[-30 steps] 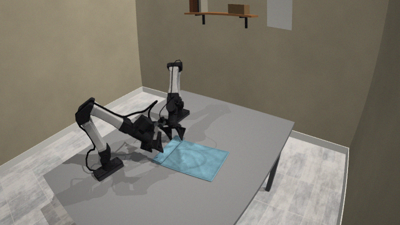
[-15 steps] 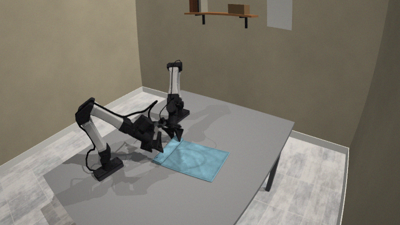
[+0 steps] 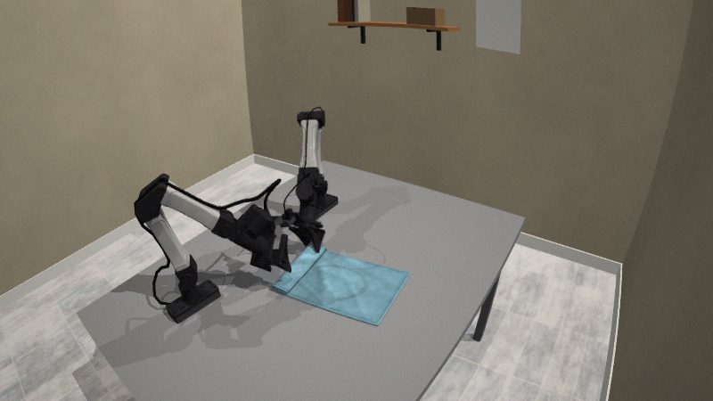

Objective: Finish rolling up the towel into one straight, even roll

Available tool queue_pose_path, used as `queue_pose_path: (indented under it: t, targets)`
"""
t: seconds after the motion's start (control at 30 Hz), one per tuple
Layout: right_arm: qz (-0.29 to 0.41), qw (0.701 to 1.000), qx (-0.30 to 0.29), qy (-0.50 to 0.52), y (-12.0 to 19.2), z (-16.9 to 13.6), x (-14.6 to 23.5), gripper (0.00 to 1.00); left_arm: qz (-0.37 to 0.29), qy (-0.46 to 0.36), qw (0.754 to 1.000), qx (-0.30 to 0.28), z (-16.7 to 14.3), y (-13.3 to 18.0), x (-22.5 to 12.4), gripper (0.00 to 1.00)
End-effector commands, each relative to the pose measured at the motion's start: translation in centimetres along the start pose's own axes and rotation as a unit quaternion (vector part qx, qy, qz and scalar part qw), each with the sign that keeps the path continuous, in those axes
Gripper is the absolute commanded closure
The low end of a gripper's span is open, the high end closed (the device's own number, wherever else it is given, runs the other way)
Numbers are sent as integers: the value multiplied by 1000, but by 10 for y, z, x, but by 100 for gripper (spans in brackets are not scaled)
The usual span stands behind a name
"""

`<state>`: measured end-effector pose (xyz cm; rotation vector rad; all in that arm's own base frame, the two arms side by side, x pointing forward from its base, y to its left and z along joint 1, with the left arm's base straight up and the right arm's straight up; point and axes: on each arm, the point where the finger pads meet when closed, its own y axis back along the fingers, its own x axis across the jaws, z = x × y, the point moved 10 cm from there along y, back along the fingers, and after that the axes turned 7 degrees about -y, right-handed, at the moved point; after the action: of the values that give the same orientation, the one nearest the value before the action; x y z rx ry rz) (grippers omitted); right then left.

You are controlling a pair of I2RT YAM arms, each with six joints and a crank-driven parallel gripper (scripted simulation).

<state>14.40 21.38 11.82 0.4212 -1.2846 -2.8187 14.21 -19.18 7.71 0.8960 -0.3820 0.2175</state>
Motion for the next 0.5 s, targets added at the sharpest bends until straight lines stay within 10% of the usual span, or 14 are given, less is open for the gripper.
queue_pose_path:
  t: [0.0, 0.47]
  targets:
    - [-13, 1000, -13, 8, -1, 9, -8, 2, 0, -1, 1000, 4, -3, -2, -1, 63]
    - [-13, 1000, -13, 8, -1, 9, -8, 2, 0, -1, 1000, 4, -3, -2, -1, 74]
